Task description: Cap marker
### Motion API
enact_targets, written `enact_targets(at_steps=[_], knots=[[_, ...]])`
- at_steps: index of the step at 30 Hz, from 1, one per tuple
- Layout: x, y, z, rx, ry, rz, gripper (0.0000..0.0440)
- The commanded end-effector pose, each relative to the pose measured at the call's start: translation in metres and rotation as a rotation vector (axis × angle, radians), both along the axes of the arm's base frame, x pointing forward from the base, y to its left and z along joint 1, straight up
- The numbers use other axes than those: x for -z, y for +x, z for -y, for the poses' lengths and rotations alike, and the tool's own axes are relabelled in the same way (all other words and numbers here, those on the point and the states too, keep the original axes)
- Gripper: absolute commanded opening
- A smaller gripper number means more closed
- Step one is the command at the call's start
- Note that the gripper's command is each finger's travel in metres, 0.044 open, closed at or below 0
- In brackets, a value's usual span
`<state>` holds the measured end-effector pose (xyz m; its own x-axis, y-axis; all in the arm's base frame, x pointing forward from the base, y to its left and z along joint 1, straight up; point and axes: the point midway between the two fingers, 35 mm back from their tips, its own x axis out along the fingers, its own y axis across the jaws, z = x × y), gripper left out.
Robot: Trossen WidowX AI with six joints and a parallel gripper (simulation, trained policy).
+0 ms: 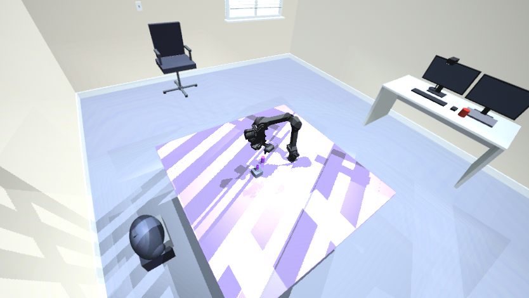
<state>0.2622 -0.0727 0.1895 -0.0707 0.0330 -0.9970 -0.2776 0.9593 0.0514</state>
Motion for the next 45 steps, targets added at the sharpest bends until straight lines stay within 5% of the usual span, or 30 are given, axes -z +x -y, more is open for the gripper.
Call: enact_targets(at_steps=[1, 45], knots=[[0.01, -0.005, 0.004, 0.001, 0.009, -0.042, 0.0327], [0.099, -0.038, 0.02, -0.041, 0.136, -0.199, 0.029]])
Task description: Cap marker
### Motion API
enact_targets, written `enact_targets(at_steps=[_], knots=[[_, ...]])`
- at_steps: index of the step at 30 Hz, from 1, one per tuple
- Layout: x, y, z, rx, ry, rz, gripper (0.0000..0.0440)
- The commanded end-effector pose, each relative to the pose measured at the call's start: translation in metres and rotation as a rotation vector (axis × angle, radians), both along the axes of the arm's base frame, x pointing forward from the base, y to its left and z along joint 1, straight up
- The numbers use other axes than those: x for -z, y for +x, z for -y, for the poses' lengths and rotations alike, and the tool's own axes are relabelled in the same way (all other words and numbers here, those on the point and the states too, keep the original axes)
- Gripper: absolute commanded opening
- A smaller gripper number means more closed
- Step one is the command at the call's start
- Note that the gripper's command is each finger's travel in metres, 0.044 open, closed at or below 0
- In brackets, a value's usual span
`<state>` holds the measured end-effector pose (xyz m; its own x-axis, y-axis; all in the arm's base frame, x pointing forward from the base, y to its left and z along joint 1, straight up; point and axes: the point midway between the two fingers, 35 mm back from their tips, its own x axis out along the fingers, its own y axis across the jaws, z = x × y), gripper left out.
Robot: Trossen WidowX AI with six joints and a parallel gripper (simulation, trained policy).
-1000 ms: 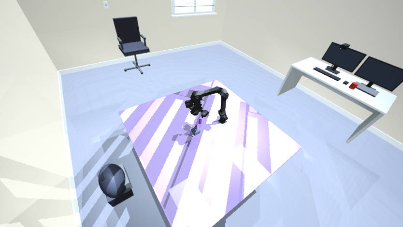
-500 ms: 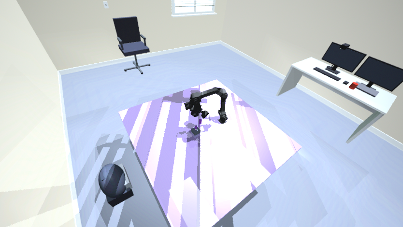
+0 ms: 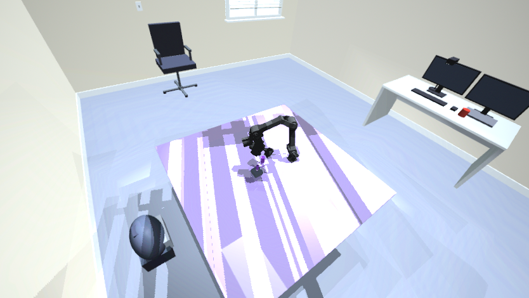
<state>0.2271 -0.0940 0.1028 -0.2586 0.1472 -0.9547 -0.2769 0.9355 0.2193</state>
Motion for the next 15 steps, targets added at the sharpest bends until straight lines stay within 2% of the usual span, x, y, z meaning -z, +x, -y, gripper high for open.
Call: enact_targets(at_steps=[1, 15], knots=[[0.015, -0.003, -0.001, -0.018, 0.018, -0.009, 0.0288], [0.046, -0.007, 0.0, -0.097, 0.008, 0.008, 0.0255]])
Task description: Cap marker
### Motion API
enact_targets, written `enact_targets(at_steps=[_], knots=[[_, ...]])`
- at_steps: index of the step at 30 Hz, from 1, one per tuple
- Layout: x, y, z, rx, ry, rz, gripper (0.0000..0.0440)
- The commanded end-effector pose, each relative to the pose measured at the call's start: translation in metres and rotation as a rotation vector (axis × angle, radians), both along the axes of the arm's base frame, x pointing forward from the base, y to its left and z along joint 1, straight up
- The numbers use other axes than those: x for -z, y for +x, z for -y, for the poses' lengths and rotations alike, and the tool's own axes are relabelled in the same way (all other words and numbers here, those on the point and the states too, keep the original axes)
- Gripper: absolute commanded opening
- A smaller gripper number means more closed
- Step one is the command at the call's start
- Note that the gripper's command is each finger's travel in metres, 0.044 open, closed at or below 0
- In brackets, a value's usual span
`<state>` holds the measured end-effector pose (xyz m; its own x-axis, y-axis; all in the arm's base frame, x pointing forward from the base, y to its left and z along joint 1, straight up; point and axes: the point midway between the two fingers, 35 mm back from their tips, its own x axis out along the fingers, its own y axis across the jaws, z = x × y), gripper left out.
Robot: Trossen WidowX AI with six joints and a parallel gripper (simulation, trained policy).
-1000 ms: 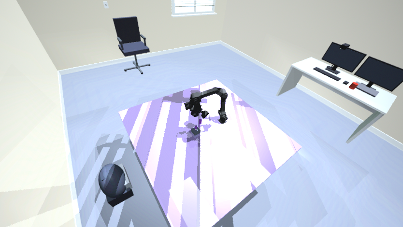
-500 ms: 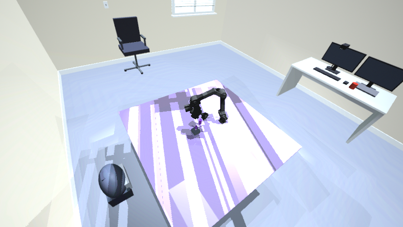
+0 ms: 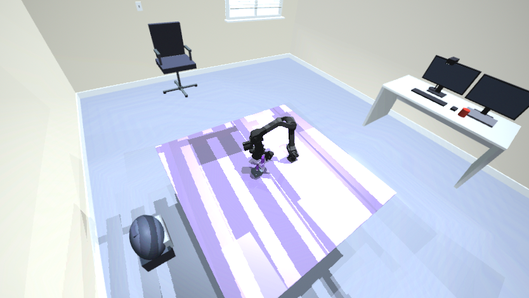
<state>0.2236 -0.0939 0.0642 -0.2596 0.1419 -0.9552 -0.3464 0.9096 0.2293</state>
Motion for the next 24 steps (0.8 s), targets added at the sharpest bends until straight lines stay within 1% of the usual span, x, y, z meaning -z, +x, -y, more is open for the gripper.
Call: enact_targets(at_steps=[1, 3, 5, 11, 24], knots=[[0.008, -0.003, 0.0, -0.03, -0.009, 0.001, 0.0248], [0.009, -0.003, 0.001, -0.039, -0.015, 0.007, 0.023], [0.009, -0.003, 0.001, -0.047, -0.025, 0.017, 0.0198], [-0.001, 0.002, 0.004, -0.067, -0.055, 0.06, 0.0047], [-0.033, 0.028, 0.015, -0.091, -0.132, 0.203, 0.0062]])
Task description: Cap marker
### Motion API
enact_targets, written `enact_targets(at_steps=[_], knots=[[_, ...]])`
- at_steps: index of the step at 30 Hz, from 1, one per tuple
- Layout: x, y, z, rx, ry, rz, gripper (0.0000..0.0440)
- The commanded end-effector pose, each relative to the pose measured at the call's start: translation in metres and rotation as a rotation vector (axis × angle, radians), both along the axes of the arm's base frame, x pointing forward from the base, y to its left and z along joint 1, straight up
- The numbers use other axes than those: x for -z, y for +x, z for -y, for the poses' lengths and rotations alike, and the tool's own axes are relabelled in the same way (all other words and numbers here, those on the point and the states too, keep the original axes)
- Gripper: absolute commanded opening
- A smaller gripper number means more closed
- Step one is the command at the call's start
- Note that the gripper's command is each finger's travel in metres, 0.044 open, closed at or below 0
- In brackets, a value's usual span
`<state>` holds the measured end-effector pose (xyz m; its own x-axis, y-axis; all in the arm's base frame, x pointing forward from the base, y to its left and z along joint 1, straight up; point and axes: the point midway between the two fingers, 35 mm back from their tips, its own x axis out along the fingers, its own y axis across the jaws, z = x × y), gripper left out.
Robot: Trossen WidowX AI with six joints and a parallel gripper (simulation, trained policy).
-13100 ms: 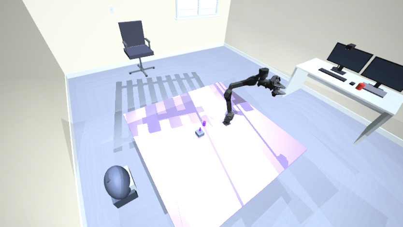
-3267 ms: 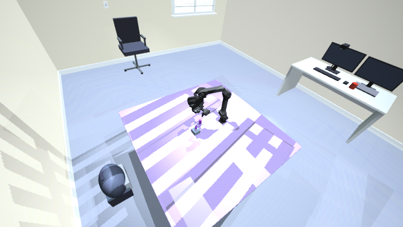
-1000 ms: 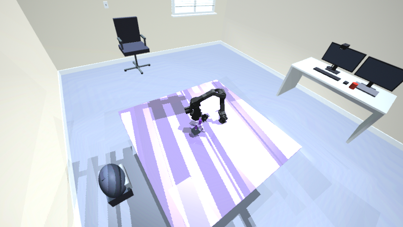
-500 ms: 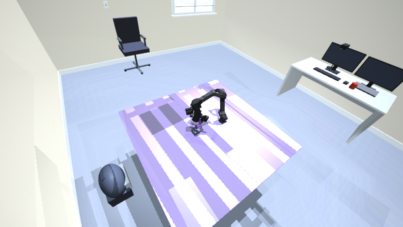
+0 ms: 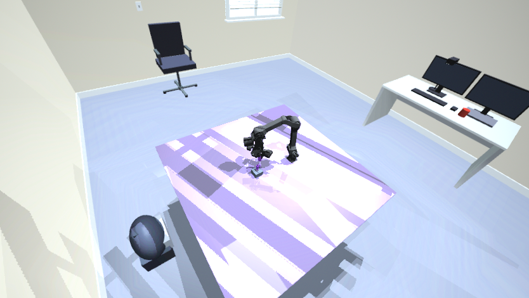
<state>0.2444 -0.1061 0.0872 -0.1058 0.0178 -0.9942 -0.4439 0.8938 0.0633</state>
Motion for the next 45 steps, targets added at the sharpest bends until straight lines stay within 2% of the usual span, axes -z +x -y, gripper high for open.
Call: enact_targets(at_steps=[1, 23, 45], knots=[[-0.013, 0.009, 0.003, -0.012, -0.022, 0.047, 0.0062], [-0.069, 0.051, -0.024, -0.023, -0.023, 0.154, 0.0053], [-0.091, 0.076, -0.082, -0.053, 0.001, 0.11, 0.0024]])
